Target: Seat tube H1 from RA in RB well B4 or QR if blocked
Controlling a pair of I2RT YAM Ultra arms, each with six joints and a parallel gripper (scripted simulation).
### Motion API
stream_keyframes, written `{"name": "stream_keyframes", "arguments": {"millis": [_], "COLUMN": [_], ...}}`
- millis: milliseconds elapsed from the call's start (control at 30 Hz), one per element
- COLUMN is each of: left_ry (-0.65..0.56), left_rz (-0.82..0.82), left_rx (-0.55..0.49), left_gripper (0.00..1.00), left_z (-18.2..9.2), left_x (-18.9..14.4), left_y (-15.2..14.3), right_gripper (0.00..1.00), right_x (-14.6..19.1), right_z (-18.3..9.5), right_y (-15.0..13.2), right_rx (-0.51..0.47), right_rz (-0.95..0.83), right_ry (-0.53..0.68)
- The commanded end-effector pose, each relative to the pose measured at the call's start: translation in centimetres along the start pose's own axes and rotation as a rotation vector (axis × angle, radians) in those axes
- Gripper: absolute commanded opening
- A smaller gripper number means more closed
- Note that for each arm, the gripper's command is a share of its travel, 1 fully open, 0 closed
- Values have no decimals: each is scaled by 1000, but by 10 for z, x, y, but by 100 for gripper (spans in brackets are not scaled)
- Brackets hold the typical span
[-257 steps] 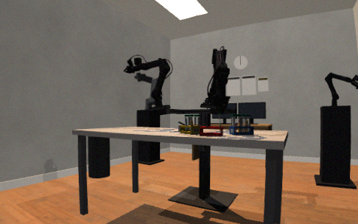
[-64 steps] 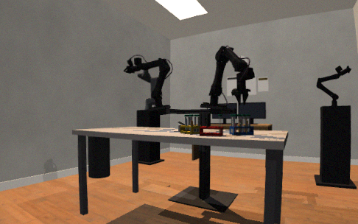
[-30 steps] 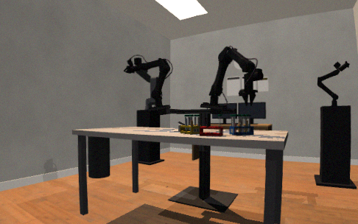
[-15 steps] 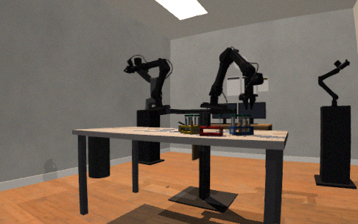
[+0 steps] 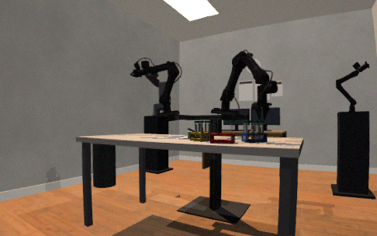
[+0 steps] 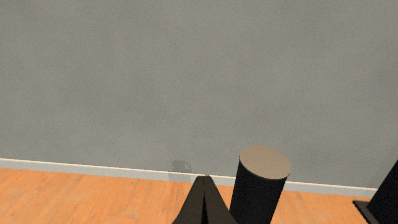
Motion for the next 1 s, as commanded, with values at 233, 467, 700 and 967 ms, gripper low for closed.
{"name": "stream_keyframes", "arguments": {"millis": [233,467,700,967], "left_ry": [33,30,16,47], "left_rz": [-3,-2,-2,-2], "left_rx": [-40,-39,-32,-48], "left_gripper": [30,30,30,30], "left_z": [-3,0,8,4], "left_x": [1,0,-2,10], "left_y": [7,6,6,12], "right_gripper": [0,0,0,0], "right_x": [-7,-7,-7,-7], "right_z": [-11,-11,-11,-11], "right_y": [19,19,19,19], "right_rx": [-27,-27,-27,-27], "right_rz": [11,11,11,11], "right_ry": [-24,-24,-24,-24]}}
Point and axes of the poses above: on each arm, the point where the finger pads meet when closed, its own z axis out along the fingers, its own x axis across the jaws, y = z × x, the point moved 6 cm from there along -z, back along the fingers, and after that the axes turned 3 degrees about -z, right-handed, at the moved point
